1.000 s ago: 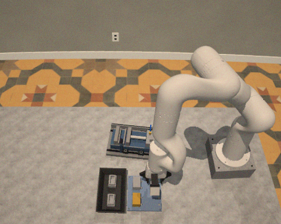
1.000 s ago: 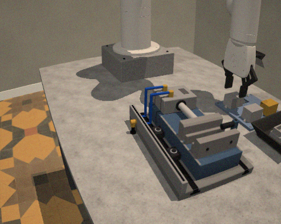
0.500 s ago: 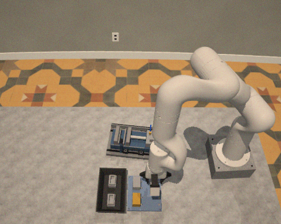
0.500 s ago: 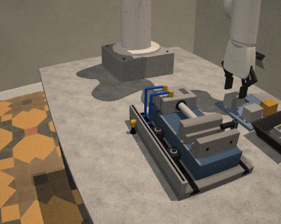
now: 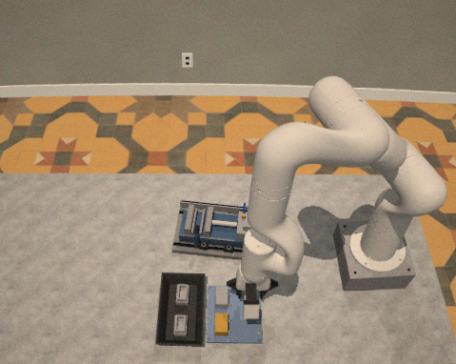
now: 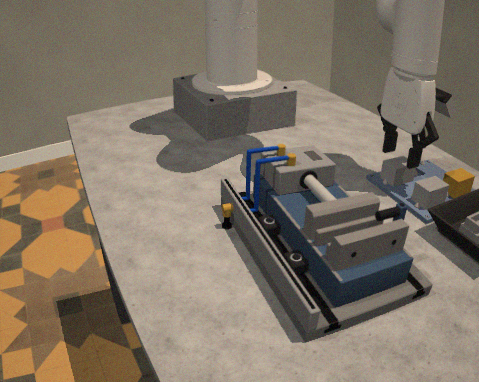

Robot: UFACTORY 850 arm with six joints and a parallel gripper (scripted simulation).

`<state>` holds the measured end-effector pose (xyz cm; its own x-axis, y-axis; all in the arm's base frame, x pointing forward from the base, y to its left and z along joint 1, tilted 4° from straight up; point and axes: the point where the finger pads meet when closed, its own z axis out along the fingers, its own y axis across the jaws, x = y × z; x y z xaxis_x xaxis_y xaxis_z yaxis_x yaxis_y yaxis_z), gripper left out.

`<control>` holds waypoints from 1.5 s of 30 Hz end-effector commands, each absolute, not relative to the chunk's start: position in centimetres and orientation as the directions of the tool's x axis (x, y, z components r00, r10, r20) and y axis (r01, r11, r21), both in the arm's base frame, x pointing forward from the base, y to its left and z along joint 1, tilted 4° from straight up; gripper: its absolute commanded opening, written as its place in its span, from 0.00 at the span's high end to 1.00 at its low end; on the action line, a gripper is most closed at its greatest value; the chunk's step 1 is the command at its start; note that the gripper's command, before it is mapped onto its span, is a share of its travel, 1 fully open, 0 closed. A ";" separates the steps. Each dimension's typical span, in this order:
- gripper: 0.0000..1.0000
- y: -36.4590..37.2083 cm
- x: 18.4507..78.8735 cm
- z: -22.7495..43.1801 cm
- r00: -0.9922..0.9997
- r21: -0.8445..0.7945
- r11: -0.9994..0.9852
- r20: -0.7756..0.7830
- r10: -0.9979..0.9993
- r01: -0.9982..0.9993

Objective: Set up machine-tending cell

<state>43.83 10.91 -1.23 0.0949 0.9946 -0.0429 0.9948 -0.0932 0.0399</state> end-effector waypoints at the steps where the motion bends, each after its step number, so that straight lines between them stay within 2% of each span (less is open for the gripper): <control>1: 0.31 10.9 43.9 -1.2 0.095 0.045 -0.093 -0.043 0.995 0.995; 45: 0.31 10.9 44.0 -1.6 0.095 0.045 -0.093 -0.043 0.995 0.995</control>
<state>43.89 10.91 -1.54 0.0949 0.9945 -0.0435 0.9948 -0.0931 0.0416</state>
